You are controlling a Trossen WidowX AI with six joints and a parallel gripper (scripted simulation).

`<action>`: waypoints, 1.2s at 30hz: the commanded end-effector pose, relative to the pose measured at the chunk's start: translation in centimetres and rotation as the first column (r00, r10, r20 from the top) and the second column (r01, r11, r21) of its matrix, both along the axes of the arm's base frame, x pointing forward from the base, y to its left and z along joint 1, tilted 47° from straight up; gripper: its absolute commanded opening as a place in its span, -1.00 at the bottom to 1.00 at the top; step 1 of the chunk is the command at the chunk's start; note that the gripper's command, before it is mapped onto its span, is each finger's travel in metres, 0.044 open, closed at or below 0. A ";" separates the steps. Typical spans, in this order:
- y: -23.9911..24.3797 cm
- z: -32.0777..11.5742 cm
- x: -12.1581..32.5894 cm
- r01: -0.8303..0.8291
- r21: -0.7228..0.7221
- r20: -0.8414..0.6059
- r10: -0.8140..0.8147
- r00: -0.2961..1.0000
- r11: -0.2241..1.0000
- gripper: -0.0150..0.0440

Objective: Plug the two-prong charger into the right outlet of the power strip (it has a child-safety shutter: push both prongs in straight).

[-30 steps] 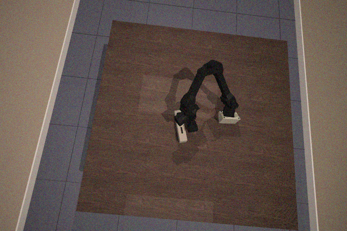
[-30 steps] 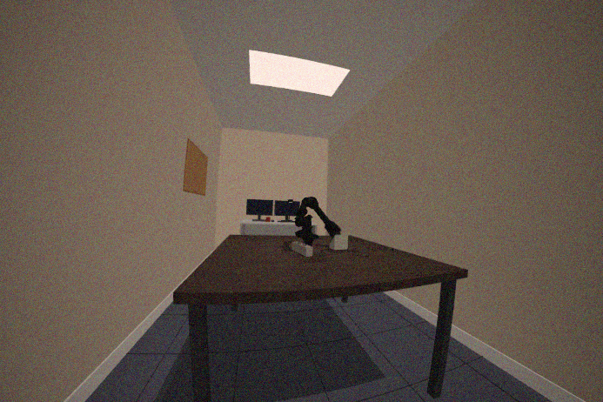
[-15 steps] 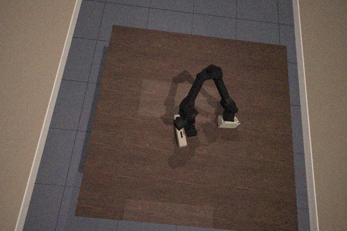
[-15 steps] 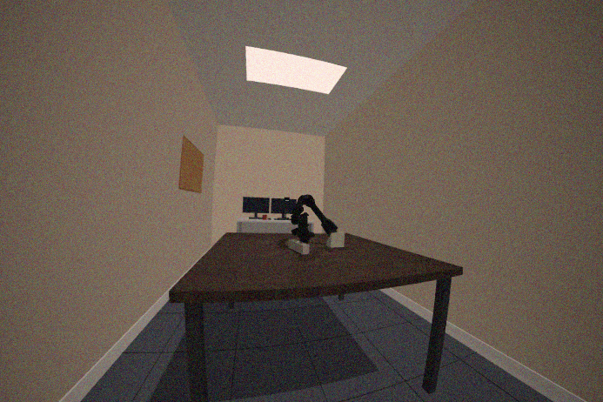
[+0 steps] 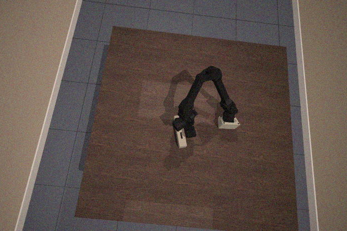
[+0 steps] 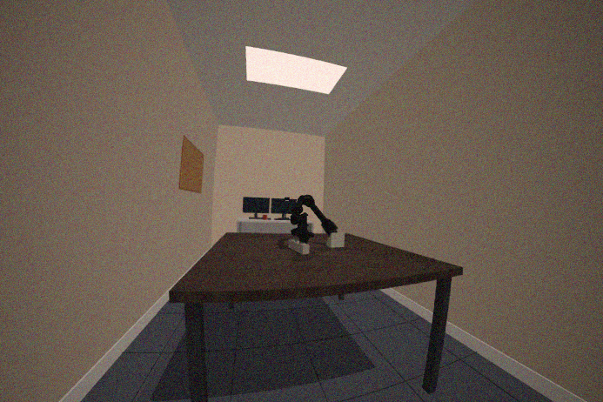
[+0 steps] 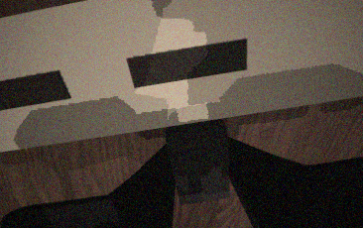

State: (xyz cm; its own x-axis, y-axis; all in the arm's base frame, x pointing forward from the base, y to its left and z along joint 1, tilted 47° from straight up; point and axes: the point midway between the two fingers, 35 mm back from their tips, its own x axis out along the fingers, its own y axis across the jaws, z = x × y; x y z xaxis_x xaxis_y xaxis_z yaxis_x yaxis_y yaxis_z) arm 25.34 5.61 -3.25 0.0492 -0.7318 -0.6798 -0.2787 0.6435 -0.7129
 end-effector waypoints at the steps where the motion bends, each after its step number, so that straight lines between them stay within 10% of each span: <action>1: 0.0 0.0 0.2 -0.005 -0.003 -0.002 0.005 1.000 1.000 -0.49; 36: 0.3 -0.1 1.4 -0.005 -0.003 -0.001 0.005 1.000 1.000 -0.49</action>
State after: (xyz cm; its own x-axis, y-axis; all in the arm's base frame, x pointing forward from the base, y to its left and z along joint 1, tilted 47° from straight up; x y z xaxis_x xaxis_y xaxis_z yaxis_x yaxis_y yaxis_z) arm 25.83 5.77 -3.27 0.0342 -0.7399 -0.6718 -0.3017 0.6332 -0.7128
